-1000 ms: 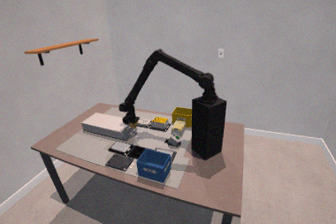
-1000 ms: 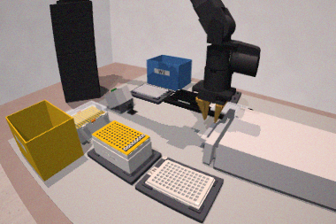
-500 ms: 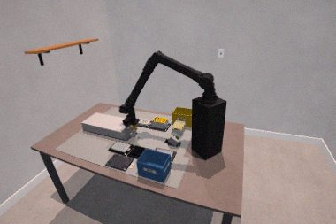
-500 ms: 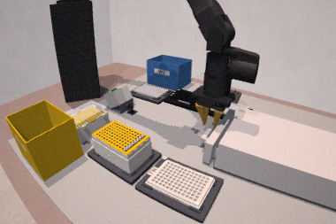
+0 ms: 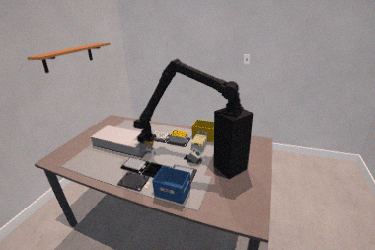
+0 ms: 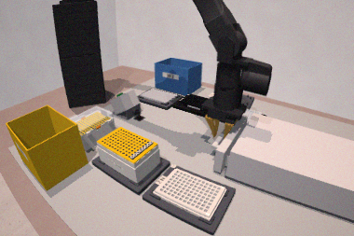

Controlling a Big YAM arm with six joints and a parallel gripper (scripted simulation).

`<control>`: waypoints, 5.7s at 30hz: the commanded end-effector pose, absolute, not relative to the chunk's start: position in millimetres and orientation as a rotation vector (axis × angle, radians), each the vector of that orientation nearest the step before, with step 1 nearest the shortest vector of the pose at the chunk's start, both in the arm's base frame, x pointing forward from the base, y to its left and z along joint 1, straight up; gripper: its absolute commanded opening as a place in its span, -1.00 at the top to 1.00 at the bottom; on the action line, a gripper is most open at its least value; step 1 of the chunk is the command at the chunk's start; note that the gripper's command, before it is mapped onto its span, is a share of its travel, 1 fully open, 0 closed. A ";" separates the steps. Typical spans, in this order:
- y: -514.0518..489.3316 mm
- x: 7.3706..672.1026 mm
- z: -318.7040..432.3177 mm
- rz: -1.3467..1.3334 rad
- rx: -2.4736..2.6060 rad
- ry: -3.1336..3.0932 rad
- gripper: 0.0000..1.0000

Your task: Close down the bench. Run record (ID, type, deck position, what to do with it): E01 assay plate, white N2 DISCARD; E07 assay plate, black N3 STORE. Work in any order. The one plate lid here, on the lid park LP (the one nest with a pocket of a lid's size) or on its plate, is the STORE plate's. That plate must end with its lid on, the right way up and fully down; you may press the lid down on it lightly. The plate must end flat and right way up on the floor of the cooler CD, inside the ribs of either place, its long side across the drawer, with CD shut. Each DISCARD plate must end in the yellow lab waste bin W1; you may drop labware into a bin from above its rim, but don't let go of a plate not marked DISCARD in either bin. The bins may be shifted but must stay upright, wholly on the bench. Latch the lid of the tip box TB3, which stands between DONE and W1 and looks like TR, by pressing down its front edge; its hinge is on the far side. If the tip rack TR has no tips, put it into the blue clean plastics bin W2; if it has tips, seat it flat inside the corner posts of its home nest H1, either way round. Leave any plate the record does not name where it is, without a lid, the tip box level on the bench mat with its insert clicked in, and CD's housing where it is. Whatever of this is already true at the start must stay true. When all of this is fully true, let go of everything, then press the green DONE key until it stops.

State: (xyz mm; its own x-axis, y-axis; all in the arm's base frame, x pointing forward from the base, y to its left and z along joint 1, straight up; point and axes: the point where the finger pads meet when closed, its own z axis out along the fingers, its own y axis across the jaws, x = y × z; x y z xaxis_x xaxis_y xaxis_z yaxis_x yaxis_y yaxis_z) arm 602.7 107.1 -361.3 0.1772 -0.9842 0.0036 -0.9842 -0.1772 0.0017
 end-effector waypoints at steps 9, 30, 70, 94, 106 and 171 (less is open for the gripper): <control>108.2 634.3 -350.9 0.065 2.419 -2.070 0.40; 108.2 634.3 -350.8 0.065 2.419 -2.070 0.40; 98.4 574.2 -367.7 -0.008 2.379 -2.033 0.40; 98.4 574.2 -367.7 -0.008 2.379 -2.033 0.40; 100.5 585.5 -351.5 0.032 2.402 -2.053 0.40; 95.9 555.1 -353.2 0.026 2.399 -2.049 0.40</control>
